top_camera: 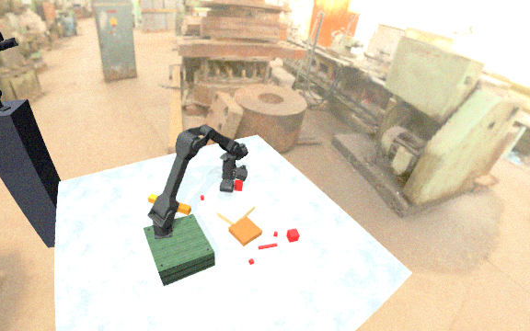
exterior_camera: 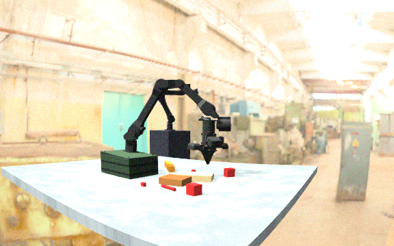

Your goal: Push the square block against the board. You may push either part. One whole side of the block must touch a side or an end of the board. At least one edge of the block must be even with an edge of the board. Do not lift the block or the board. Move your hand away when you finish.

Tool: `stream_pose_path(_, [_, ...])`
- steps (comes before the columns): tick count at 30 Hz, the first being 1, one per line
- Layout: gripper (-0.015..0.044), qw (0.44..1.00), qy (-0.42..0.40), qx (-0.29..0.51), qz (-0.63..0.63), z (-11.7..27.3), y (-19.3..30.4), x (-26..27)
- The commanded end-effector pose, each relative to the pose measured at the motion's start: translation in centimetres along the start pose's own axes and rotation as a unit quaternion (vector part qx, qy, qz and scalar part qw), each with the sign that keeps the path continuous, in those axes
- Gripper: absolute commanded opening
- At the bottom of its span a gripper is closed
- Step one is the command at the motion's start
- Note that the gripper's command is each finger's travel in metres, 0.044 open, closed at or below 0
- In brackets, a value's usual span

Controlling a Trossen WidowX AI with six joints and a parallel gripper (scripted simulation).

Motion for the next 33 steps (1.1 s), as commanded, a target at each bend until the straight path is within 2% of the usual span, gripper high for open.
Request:
stream_pose_path(1, [0.0000,0.998,-0.002,-0.002,0.057,0.3,-2.0,0.1])
stream_pose_path(12, [0.0000,0.969,-0.001,-0.005,0.246,0.5,-7.7,-0.4])
stream_pose_path(24, [0.0000,0.898,0.002,-0.007,0.439,0.4,-13.7,-2.3])
stream_pose_path(31, [0.0000,0.893,0.002,-0.007,0.450,0.4,-14.0,-2.5])
stream_pose_path(33, [0.0000,0.893,0.002,-0.007,0.451,-0.8,-14.1,-2.4])
Point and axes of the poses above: the point midway between the two fingers, 35 mm back from their tips, its own z axis back along the fingers, its own x axis across the jaws, y = z × x, the point moved 1 cm from there along z, back along the fingers
